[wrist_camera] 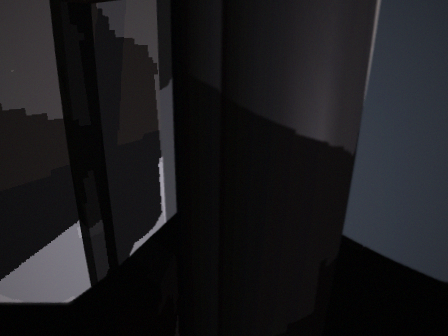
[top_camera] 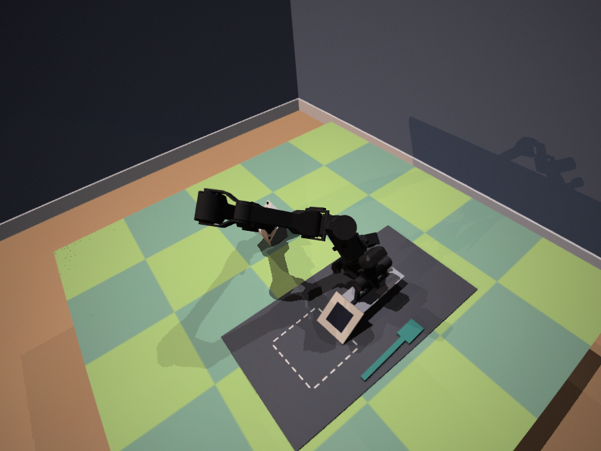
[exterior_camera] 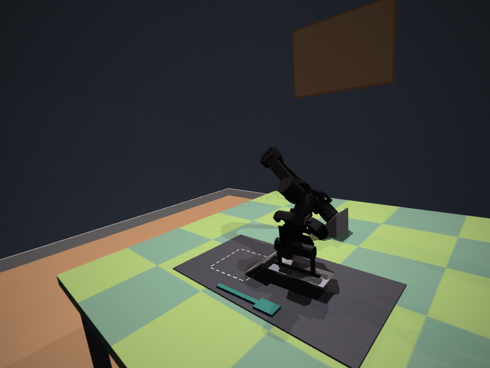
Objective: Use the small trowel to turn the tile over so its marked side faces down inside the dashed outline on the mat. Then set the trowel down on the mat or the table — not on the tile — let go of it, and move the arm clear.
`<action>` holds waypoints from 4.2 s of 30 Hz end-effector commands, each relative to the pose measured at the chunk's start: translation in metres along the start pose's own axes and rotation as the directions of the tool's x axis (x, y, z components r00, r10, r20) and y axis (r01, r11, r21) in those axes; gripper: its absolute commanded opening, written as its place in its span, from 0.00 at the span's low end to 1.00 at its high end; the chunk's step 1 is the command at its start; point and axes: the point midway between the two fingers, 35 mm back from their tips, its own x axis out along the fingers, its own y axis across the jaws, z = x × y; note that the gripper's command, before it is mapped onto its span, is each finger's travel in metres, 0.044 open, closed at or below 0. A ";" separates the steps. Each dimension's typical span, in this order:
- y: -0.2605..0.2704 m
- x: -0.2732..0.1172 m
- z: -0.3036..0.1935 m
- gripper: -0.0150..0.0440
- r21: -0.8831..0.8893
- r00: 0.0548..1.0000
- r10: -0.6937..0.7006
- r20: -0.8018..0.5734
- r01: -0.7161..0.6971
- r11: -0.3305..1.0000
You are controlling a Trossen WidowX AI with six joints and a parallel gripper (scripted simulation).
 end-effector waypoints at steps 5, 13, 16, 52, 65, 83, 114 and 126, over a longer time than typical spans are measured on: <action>-0.017 -0.011 -0.024 0.25 0.012 1.000 -0.016 -0.006 0.016 1.000; -0.018 -0.013 -0.049 0.25 0.011 1.000 -0.016 -0.006 0.016 1.000; -0.017 -0.011 -0.058 0.25 0.011 1.000 -0.016 -0.006 0.016 1.000; -0.038 -0.030 -0.005 0.25 0.013 1.000 -0.016 -0.004 0.016 1.000; -0.038 -0.030 -0.005 0.25 0.013 1.000 -0.016 -0.004 0.016 1.000; -0.036 -0.028 -0.006 0.25 0.008 1.000 -0.009 -0.005 0.009 1.000; -0.037 0.016 0.102 0.25 -0.619 0.835 0.261 0.484 0.116 0.777; -0.025 0.018 0.135 0.25 -0.701 0.670 0.391 0.631 0.276 0.658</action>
